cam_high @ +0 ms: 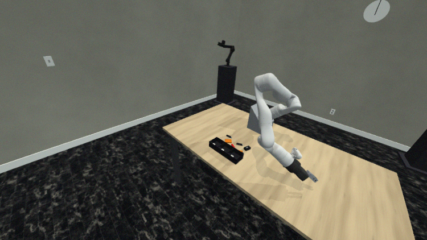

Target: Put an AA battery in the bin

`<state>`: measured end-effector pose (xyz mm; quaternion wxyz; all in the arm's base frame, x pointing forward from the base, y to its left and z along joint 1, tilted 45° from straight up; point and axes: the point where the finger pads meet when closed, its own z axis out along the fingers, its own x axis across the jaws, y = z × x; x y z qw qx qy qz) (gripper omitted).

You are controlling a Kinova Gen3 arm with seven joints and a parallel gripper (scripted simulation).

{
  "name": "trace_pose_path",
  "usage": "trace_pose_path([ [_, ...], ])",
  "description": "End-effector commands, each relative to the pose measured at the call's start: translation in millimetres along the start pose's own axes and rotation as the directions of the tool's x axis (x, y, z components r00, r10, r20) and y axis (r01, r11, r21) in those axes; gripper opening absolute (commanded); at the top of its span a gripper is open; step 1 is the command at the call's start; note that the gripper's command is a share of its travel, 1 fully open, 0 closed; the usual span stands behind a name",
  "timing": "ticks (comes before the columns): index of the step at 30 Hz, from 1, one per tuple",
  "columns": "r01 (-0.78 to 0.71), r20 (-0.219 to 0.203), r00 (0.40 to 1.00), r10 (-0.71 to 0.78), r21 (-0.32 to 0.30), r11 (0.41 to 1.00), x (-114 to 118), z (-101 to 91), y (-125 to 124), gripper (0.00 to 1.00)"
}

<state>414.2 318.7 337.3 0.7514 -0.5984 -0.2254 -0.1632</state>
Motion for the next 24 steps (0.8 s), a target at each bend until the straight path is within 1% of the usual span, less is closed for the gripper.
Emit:
trace_pose_path([
  [1, 0.065, 0.005, 0.998, -0.065, -0.046, 0.997, -5, -23.1, 16, 0.31],
  [2, 0.063, 0.003, 0.998, -0.063, -0.045, 0.997, -5, -23.6, 17, 0.31],
  [3, 0.102, 0.02, 0.995, -0.101, -0.087, 0.991, -9, -28.6, 24, 0.31],
  [4, 0.139, 0.038, 0.99, -0.135, -0.114, 0.984, -13, -34.2, 28, 0.31],
  [5, 0.154, 0.045, 0.988, -0.15, -0.125, 0.98, -16, -40.1, 33, 0.31],
  [6, 0.157, 0.044, 0.987, -0.152, -0.117, 0.981, -18, -47.1, 36, 0.31],
  [8, 0.157, 0.044, 0.987, -0.152, -0.117, 0.981, -18, -47.1, 36, 0.31],
  [10, 0.229, 0.086, 0.972, -0.217, -0.179, 0.957, -25, -58.9, 47, 0.31],
  [11, 0.242, 0.094, 0.969, -0.228, -0.188, 0.952, -28, -65.3, 52, 0.31],
  [12, 0.244, 0.094, 0.969, -0.23, -0.18, 0.953, -30, -72.5, 54, 0.31],
  [14, 0.241, 0.09, 0.97, -0.228, -0.178, 0.954, -32, -76.0, 57, 0.31],
  [15, 0.279, 0.118, 0.959, -0.259, -0.213, 0.936, -35, -82.0, 63, 0.31],
  [16, 0.315, 0.144, 0.947, -0.288, -0.235, 0.919, -38, -88.6, 66, 0.31],
  [17, 0.326, 0.152, 0.943, -0.296, -0.242, 0.914, -41, -95.4, 70, 0.31],
  [18, 0.328, 0.151, 0.942, -0.299, -0.235, 0.915, -43, -103.1, 72, 0.31],
  [20, 0.325, 0.149, 0.943, -0.297, -0.233, 0.916, -45, -106.0, 74, 0.31],
  [22, 0.397, 0.21, 0.914, -0.348, -0.282, 0.873, -52, -119.5, 82, 0.31],
  [23, 0.405, 0.217, 0.91, -0.353, -0.286, 0.868, -55, -126.6, 85, 0.31],
  [24, 0.405, 0.217, 0.91, -0.353, -0.286, 0.868, -55, -126.6, 85, 0.31],
])
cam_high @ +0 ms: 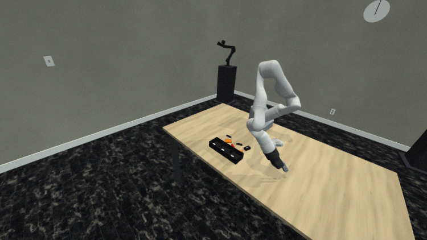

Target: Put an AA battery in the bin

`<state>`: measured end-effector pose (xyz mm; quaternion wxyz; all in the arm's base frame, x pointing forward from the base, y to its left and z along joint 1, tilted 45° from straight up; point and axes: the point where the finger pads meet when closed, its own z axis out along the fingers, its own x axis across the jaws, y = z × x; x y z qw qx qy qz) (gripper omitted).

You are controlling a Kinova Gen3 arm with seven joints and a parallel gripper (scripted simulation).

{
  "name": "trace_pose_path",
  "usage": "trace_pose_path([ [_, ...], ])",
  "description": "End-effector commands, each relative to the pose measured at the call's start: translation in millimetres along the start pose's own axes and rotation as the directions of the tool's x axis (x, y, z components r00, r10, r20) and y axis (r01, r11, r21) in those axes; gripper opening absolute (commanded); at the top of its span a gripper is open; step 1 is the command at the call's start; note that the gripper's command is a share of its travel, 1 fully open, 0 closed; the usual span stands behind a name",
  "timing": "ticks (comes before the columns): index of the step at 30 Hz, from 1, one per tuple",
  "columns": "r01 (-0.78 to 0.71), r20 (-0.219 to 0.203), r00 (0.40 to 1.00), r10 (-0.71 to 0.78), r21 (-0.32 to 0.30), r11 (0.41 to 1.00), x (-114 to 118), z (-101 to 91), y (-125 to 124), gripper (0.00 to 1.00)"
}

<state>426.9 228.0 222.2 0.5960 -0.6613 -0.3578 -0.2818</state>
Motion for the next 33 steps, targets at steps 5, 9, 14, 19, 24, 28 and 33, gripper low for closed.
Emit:
trace_pose_path([
  [5, 0.107, 0.064, 0.993, -0.101, -0.091, 0.99, -24, -33.5, 19, 0.31],
  [9, 0.112, 0.065, 0.992, -0.106, -0.087, 0.99, -37, -50.1, 26, 0.31],
  [14, 0.188, 0.129, 0.977, -0.171, -0.134, 0.973, -60, -80.2, 38, 0.31],
  [19, 0.261, 0.197, 0.954, -0.226, -0.175, 0.949, -70, -92.1, 43, 0.31],
  [24, 0.295, 0.234, 0.94, -0.249, -0.188, 0.937, -89, -117.8, 49, 0.31],
  [28, 0.329, 0.268, 0.924, -0.272, -0.196, 0.924, -106, -145.9, 53, 0.31],
  [33, 0.391, 0.34, 0.889, -0.308, -0.21, 0.896, -121, -165.3, 53, 0.31],
])
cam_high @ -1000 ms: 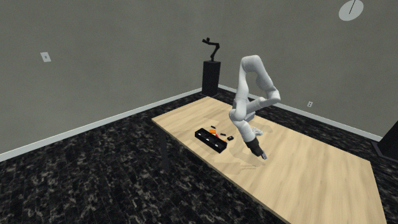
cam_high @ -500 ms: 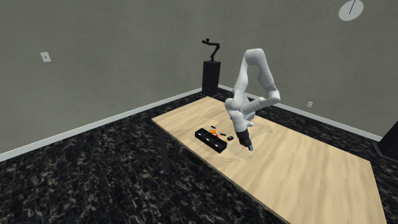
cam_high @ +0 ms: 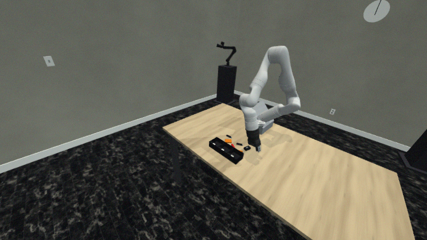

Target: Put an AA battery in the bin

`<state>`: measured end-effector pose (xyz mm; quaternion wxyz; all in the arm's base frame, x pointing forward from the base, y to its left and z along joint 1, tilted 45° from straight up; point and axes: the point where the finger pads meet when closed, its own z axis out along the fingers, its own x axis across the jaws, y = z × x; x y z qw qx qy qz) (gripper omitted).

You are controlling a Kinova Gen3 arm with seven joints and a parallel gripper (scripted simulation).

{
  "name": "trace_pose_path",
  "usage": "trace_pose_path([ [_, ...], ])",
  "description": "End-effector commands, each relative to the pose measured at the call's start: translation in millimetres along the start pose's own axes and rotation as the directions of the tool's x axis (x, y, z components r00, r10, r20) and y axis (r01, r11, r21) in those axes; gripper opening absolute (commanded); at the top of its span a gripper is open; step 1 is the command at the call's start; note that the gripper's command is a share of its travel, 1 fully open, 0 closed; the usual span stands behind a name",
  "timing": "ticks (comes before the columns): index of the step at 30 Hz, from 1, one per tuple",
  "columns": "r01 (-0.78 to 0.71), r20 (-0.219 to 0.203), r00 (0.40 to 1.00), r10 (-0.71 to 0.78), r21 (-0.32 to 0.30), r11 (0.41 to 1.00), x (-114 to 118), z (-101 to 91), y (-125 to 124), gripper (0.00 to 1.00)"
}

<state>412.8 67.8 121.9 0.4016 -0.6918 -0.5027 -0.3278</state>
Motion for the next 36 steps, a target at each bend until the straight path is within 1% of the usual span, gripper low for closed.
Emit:
trace_pose_path([
  [1, 0.031, 0.036, 0.999, -0.03, -0.029, 0.999, -16, -17.0, 1, 0.31],
  [2, 0.031, 0.036, 0.999, -0.03, -0.029, 0.999, -16, -17.0, 1, 0.31],
  [4, 0.029, 0.032, 0.999, -0.028, -0.029, 0.999, -28, -28.2, 3, 0.31],
  [5, 0.029, 0.032, 0.999, -0.028, -0.029, 0.999, -28, -28.2, 3, 0.31],
  [6, 0.063, 0.074, 0.996, -0.06, -0.051, 0.997, -34, -33.4, 3, 0.31],
  [7, 0.091, 0.105, 0.991, -0.084, -0.064, 0.994, -40, -39.3, 3, 0.31],
  [8, 0.089, 0.102, 0.991, -0.084, -0.051, 0.995, -46, -45.0, -1, 0.31],
  [10, 0.09, 0.104, 0.991, -0.084, -0.058, 0.994, -58, -58.2, 1, 0.31],
  [12, 0.09, 0.102, 0.991, -0.083, -0.057, 0.994, -58, -58.1, 1, 0.31],
  [13, 0.122, 0.144, 0.983, -0.111, -0.074, 0.99, -64, -62.8, 1, 0.31],
  [14, 0.148, 0.173, 0.976, -0.132, -0.081, 0.986, -69, -68.7, 0, 0.31],
  [15, 0.144, 0.171, 0.977, -0.131, -0.068, 0.987, -75, -74.7, -5, 0.31],
  [17, 0.145, 0.172, 0.976, -0.131, -0.075, 0.987, -87, -88.6, -4, 0.31],
  [19, 0.145, 0.172, 0.976, -0.131, -0.075, 0.987, -87, -88.6, -4, 0.31],
  [20, 0.178, 0.214, 0.964, -0.156, -0.086, 0.98, -92, -93.0, -4, 0.31],
  [21, 0.2, 0.241, 0.955, -0.174, -0.088, 0.976, -97, -99.2, -6, 0.31],
  [22, 0.195, 0.238, 0.956, -0.172, -0.076, 0.978, -103, -105.2, -12, 0.31],
  [24, 0.196, 0.24, 0.955, -0.172, -0.083, 0.977, -114, -119.7, -12, 0.31],
  [26, 0.196, 0.24, 0.955, -0.171, -0.083, 0.977, -115, -121.0, -12, 0.31],
  [27, 0.227, 0.283, 0.939, -0.195, -0.088, 0.97, -120, -125.6, -13, 0.31],
  [28, 0.247, 0.308, 0.928, -0.21, -0.087, 0.965, -124, -131.8, -15, 0.31],
  [29, 0.241, 0.304, 0.93, -0.208, -0.076, 0.967, -130, -137.8, -22, 0.31],
  [31, 0.242, 0.307, 0.929, -0.207, -0.082, 0.967, -140, -152.6, -24, 0.31],
  [36, 0.242, 0.307, 0.929, -0.207, -0.082, 0.967, -141, -153.7, -24, 0.31],
])
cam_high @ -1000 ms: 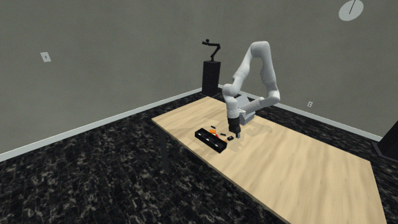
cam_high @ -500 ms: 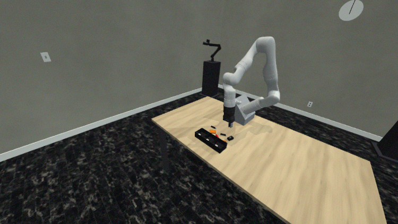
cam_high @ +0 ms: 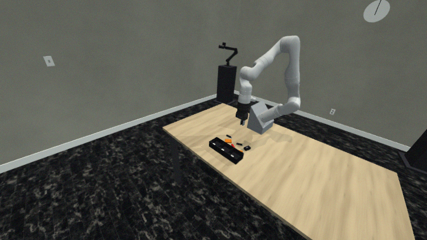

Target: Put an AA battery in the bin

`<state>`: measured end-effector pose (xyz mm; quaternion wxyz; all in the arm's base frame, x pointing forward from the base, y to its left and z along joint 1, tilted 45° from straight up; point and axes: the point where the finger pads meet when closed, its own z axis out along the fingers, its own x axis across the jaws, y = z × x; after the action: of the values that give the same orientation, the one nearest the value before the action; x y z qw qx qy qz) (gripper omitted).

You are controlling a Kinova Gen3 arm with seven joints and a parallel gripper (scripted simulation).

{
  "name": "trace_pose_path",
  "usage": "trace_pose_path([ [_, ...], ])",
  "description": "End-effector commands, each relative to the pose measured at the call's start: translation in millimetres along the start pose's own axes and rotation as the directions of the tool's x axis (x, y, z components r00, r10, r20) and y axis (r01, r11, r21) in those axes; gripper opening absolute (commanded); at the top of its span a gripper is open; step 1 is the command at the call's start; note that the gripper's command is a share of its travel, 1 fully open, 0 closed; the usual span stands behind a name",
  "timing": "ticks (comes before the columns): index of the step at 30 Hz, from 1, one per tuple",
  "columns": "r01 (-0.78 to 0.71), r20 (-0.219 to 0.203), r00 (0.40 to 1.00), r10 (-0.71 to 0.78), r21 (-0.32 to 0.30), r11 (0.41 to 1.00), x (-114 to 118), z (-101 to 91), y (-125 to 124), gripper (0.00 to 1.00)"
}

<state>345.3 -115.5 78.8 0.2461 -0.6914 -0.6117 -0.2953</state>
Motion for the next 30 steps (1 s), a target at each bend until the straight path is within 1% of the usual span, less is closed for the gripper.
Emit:
trace_pose_path([
  [1, -0.001, 0.006, 1.0, 0.002, -0.014, 1.0, -5, -5.3, 1, 0.31],
  [10, -0.005, 0.003, 1.0, 0.005, -0.01, 1.0, -3, -3.7, 0, 0.31],
  [13, -0.168, -0.002, 0.986, 0.168, -0.017, 0.986, -19, 12.2, 17, 0.31],
  [15, -0.265, -0.003, 0.964, 0.265, -0.017, 0.964, -29, 22.2, 25, 0.31],
  [17, -0.265, -0.003, 0.964, 0.265, -0.017, 0.964, -29, 22.2, 25, 0.31],
  [18, -0.313, -0.005, 0.95, 0.313, -0.008, 0.95, -33, 27.0, 27, 0.31],
  [20, -0.406, -0.005, 0.914, 0.406, -0.017, 0.914, -45, 37.3, 38, 0.31],
  [23, -0.538, -0.006, 0.843, 0.538, -0.008, 0.843, -59, 52.1, 49, 0.31],
  [26, -0.658, -0.007, 0.753, 0.658, -0.004, 0.753, -73, 67.0, 61, 0.31],
  [30, -0.793, -0.007, 0.609, 0.793, -0.002, 0.609, -94, 87.0, 78, 0.31],
])
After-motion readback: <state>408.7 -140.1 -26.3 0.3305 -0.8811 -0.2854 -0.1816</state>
